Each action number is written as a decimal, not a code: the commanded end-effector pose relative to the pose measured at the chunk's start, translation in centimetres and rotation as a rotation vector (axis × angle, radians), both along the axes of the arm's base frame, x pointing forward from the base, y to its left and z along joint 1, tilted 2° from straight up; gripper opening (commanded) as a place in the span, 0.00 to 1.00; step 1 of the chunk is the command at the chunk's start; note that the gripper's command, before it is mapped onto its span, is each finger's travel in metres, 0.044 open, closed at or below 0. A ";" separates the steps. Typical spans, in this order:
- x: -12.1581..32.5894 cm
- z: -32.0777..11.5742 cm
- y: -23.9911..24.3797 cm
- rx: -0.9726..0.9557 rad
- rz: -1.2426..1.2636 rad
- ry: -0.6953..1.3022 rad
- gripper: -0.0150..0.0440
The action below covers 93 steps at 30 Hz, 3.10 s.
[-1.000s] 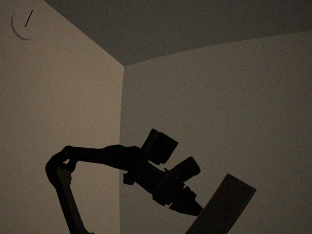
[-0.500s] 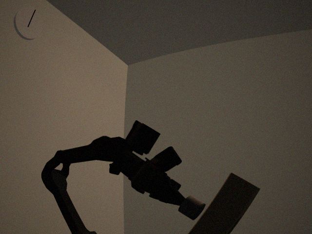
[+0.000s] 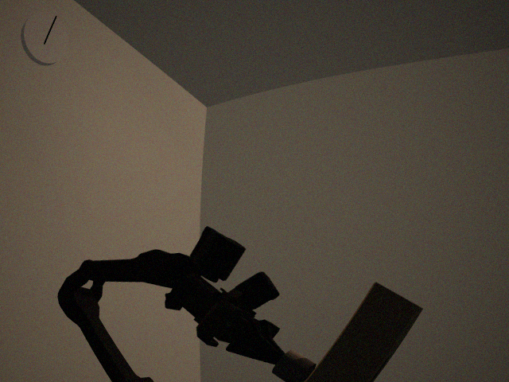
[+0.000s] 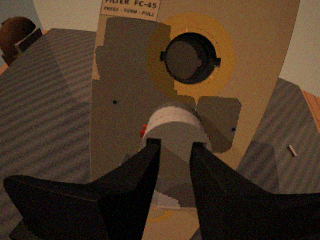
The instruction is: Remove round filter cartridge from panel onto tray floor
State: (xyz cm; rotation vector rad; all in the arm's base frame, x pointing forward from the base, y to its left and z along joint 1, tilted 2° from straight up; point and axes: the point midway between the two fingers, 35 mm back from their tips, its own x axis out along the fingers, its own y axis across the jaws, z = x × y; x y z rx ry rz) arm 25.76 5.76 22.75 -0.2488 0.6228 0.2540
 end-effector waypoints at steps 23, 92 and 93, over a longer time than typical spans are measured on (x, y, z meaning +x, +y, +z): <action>-0.3 -0.4 -0.1 0.006 -0.005 -0.008 0.43; 0.9 -4.0 0.2 0.025 -0.142 0.429 0.73; 0.9 -4.0 0.2 0.025 -0.142 0.429 0.71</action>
